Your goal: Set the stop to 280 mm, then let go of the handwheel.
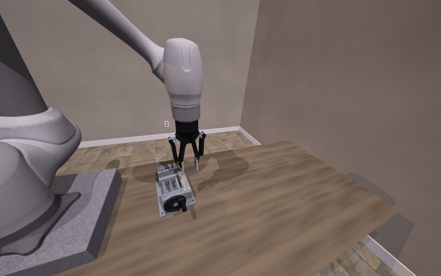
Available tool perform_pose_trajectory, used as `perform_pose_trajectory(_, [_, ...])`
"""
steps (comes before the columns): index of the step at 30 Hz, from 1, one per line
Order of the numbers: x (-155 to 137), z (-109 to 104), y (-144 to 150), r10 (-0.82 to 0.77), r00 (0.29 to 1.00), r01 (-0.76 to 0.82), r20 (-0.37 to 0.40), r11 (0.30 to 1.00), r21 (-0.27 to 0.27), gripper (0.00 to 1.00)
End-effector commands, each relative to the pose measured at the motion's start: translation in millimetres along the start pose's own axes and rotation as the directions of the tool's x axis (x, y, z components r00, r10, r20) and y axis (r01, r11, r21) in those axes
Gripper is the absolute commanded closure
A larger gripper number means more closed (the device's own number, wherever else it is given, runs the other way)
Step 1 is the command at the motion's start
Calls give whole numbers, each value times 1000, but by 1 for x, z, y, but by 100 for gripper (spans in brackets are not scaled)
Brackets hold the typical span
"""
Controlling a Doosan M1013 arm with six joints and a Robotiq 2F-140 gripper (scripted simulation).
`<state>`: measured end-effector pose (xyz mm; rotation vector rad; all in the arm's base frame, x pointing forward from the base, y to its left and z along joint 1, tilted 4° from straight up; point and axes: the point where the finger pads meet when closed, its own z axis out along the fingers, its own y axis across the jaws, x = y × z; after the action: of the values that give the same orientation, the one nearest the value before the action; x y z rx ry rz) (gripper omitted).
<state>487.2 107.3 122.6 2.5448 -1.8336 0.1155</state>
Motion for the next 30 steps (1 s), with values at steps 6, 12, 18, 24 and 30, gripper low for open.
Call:
perform_pose_trajectory(6, [17,0,9,0,1000,0,0,1000,0,67])
perform_pose_trajectory(12, [78,0,44,0,1000,0,0,1000,0,67])
perform_pose_trajectory(18, [101,0,57,0,1000,0,0,1000,0,67])
perform_pose_trajectory(24, [101,0,57,0,1000,0,0,1000,0,67])
perform_pose_trajectory(30, [101,4,57,0,1000,0,0,1000,0,67])
